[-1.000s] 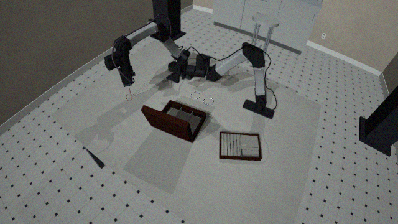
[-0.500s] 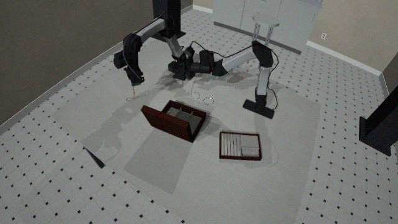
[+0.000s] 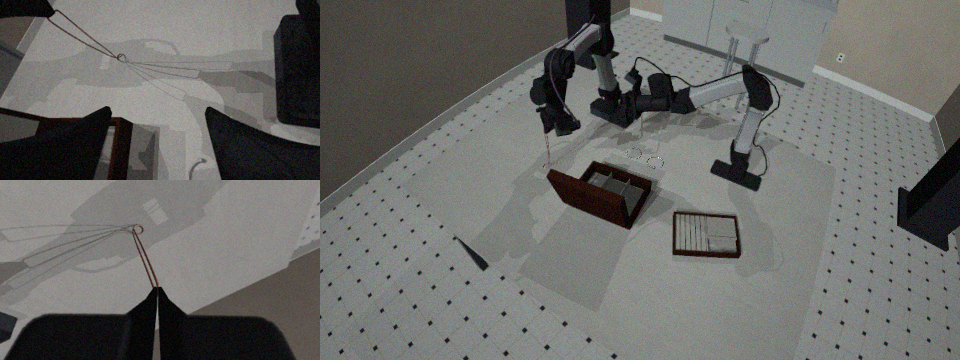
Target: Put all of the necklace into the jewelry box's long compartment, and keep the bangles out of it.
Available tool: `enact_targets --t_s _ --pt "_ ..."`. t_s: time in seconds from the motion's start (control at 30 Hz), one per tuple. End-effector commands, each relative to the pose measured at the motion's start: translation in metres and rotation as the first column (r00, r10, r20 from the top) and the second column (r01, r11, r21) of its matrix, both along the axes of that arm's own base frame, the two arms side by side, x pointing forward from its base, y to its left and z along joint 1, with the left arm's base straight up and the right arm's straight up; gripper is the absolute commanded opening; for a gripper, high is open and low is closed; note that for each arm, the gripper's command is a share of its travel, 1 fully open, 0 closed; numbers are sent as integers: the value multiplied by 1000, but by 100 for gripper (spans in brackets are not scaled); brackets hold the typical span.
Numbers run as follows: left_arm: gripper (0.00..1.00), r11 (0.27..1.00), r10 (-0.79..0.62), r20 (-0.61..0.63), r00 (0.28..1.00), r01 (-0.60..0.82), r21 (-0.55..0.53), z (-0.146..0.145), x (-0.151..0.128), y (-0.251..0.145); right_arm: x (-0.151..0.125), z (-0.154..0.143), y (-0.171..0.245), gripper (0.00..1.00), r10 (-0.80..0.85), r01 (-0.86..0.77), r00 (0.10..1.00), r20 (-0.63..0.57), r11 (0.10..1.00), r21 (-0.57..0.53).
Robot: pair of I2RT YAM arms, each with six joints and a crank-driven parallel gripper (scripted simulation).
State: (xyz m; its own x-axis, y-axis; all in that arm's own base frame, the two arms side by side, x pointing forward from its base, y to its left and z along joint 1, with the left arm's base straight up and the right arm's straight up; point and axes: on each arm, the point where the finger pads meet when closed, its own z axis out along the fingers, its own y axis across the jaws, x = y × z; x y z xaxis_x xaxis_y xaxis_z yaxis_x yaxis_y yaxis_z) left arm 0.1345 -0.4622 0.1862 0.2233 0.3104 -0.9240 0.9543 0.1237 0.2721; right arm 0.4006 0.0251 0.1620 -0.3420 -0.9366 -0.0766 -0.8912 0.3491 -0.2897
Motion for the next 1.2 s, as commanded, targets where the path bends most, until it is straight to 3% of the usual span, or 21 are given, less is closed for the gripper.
enact_targets --t_s 0.0,0.47,0.67,0.97,1.17 --pt "100 1000 -1 54 999 -1 28 17 -6 15 8 27 17 0 7 -5 991 133 1000 -20" --pt "100 995 -17 164 986 2 95 47 -17 48 13 65 96 0 147 -133 940 307 989 -63" --pt "100 993 -23 202 979 -1 117 56 -19 62 17 58 122 0 202 -179 929 311 979 -100" --pt "100 989 45 268 962 -80 121 83 -3 104 19 72 171 0 296 -258 875 383 954 -150" --pt "100 990 98 220 971 -117 76 93 2 134 19 82 198 0 342 -294 839 424 939 -177"
